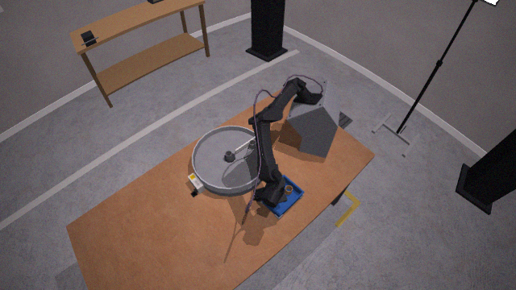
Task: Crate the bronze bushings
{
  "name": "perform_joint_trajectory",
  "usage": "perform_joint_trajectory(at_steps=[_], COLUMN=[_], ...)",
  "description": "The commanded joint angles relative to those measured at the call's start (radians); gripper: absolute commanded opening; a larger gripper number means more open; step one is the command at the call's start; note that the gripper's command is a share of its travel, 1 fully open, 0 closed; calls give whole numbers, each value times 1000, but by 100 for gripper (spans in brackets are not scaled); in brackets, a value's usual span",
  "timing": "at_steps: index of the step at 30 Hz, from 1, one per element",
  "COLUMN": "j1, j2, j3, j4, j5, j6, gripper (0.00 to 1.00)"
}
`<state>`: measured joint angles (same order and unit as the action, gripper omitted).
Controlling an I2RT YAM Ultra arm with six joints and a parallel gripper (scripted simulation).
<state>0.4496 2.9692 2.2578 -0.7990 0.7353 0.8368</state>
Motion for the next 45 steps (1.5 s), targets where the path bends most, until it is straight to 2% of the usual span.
perform_joint_trajectory(at_steps=[1,26,35,38,45], j1=[45,46,50,51,51], j2=[-38,-38,17,-9,-9], j3=[24,24,43,46,47], j4=[10,9,-9,-12,-8], j5=[12,12,13,12,12], j6=[-14,-14,5,6,6], gripper=[0,0,0,0,0])
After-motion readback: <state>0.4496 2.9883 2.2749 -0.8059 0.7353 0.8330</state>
